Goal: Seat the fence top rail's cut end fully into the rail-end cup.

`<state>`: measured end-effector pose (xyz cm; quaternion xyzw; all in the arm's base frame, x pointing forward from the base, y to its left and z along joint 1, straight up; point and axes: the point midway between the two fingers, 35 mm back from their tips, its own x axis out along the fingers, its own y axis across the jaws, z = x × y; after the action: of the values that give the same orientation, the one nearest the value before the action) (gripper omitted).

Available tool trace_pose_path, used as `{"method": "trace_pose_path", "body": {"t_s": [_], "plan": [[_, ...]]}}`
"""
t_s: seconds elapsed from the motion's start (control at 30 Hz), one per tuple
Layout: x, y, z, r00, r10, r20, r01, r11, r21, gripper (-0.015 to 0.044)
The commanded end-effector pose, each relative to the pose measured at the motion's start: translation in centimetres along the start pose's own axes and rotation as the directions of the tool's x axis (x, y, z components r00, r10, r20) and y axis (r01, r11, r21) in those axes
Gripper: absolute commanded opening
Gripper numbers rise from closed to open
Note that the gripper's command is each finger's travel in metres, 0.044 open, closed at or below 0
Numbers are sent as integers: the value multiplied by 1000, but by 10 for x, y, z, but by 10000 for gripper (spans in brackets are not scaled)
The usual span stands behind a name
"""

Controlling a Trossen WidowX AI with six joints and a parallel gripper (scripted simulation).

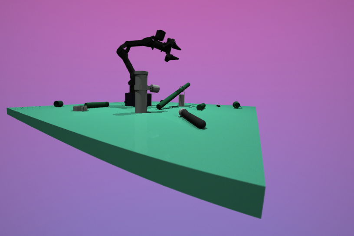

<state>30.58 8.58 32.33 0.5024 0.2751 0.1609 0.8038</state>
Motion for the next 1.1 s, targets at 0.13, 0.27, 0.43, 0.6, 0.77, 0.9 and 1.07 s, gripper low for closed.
{"method": "trace_pose_path", "body": {"t_s": [0.13,0.27,0.43,0.6,0.77,0.9,1.07], "plan": [[-17,-116,43,862,-486,143,506,812,-290,440],[-35,-155,49,755,-640,146,639,665,-387,440],[-65,-197,51,589,-800,116,724,458,-516,440],[-69,-202,51,568,-816,111,728,434,-531,440],[-69,-202,51,568,-816,111,728,434,-531,440],[-69,-203,52,566,-817,112,724,428,-541,440],[-77,-215,72,550,-826,122,624,309,-718,440]]}}
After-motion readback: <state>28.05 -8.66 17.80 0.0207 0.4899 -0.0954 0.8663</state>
